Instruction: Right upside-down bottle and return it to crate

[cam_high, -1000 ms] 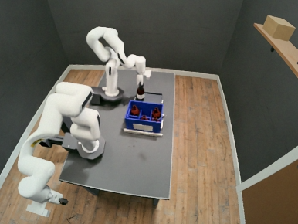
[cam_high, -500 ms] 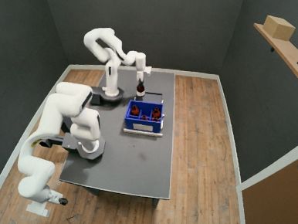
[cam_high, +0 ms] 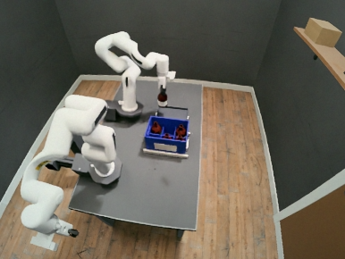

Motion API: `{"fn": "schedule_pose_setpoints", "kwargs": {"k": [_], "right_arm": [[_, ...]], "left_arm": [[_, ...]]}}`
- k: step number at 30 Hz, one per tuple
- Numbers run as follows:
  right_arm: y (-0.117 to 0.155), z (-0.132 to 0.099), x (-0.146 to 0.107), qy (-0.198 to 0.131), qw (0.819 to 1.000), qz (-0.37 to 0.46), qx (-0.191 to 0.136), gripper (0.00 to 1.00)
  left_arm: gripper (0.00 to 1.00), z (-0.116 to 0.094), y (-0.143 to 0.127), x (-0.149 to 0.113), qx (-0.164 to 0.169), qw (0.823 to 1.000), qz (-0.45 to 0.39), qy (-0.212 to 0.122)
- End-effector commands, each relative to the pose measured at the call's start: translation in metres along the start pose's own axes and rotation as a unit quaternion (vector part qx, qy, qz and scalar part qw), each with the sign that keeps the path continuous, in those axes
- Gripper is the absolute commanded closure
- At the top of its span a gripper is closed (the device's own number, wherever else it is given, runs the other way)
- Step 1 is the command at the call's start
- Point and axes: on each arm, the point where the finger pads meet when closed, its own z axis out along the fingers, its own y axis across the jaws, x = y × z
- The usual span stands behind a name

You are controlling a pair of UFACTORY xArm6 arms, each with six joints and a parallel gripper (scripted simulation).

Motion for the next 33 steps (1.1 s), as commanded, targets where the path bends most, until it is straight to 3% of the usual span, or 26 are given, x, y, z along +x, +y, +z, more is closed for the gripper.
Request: {"fn": "schedule_pose_setpoints", "kwargs": {"k": [1, 15, 33], "right_arm": [[0.000, -0.002, 0.001, 0.002, 1.000, 0.000, 0.000, 0.00], [0.000, -0.002, 0.001, 0.002, 1.000, 0.000, 0.000, 0.00], [0.000, -0.002, 0.001, 0.002, 1.000, 0.000, 0.000, 0.00]], "left_arm": [[0.71, -0.016, 0.000, -0.001, 0.000, 1.000, 0.000, 0.001], [0.71, -0.058, 0.000, -0.001, 0.000, 1.000, 0.000, 0.001], [0.71, -0.072, 0.000, -0.001, 0.000, 1.000, 0.000, 0.001]]}}
